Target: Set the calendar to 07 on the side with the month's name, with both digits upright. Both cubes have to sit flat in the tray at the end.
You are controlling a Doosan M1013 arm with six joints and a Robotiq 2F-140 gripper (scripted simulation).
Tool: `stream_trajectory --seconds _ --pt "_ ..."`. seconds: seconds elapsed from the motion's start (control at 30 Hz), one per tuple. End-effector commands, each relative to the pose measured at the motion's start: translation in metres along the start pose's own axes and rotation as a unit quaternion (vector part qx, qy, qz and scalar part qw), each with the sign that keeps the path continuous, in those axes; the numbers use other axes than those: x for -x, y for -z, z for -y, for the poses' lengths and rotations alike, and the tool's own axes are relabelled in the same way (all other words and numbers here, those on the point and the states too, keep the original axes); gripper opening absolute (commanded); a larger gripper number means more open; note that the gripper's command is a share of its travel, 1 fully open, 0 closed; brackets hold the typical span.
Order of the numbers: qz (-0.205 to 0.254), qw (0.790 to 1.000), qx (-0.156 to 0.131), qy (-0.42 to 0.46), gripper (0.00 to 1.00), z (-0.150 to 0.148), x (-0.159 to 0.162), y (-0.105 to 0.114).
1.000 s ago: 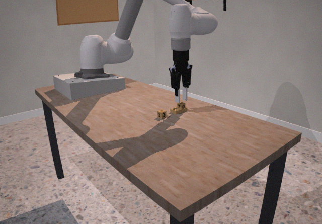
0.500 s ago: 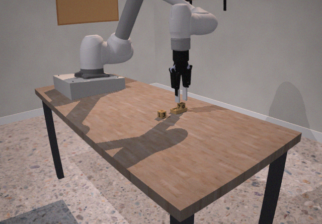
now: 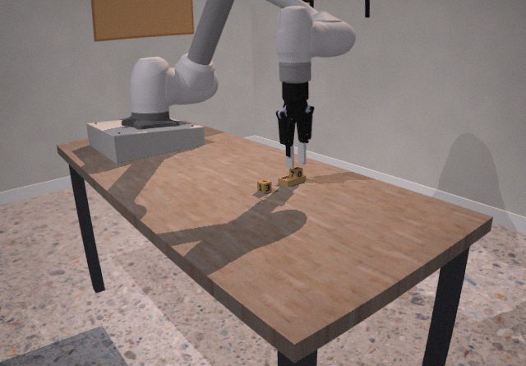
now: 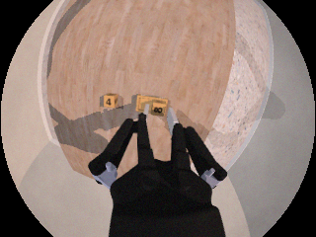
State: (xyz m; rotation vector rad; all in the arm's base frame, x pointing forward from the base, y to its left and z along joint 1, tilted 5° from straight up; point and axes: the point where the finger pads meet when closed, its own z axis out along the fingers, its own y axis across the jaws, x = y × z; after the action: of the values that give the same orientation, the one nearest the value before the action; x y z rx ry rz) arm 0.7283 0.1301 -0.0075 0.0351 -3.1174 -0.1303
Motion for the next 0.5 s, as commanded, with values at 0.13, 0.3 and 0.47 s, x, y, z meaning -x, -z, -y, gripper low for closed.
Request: stream_trajectory --seconds 0.13,0.3,0.47 --pt "0.0 1.0 0.0 0.0 0.35 0.0 0.0 -0.0001" --pt "0.0 1.0 0.0 0.0 0.35 0.0 0.0 -0.0015" --pt "0.0 1.0 0.0 0.0 0.35 0.0 0.0 -0.0074"
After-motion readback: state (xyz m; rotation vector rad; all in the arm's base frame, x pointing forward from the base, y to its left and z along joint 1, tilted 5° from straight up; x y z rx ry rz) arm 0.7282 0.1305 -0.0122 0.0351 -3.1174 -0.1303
